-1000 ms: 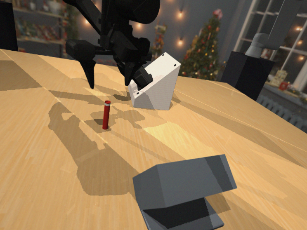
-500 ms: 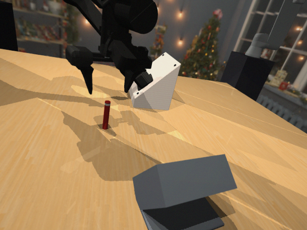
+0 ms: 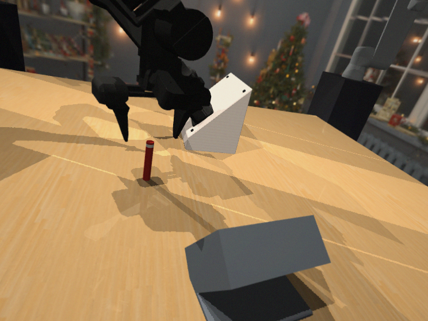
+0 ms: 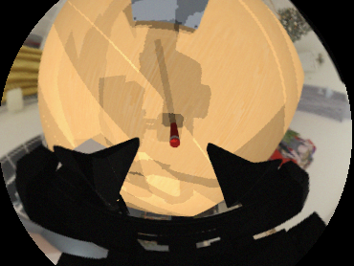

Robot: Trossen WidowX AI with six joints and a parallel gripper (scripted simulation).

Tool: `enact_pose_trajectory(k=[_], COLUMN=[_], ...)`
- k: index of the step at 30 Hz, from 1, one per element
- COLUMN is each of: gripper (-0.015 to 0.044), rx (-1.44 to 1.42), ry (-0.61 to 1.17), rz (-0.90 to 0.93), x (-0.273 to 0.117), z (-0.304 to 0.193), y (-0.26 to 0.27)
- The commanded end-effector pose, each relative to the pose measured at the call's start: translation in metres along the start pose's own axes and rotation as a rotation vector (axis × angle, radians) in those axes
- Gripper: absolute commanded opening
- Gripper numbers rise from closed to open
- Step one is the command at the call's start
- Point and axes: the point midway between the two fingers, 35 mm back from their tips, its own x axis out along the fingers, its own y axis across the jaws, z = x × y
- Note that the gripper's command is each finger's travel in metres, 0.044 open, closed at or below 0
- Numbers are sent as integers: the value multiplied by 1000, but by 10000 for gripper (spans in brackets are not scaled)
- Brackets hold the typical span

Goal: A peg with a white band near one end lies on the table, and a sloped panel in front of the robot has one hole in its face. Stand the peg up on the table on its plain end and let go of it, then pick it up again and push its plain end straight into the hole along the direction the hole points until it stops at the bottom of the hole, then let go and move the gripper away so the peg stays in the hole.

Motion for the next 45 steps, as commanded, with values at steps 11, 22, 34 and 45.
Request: enact_pose_trajectory(k=[11, 22, 34, 45], gripper=[440, 440, 282, 13], rx=[-1, 0, 1, 1], ry=[0, 1, 1, 1], rz=[-5, -9, -5, -5], x=[24, 41, 45, 45], z=[0, -2, -2, -2], y=[-1, -1, -1, -1])
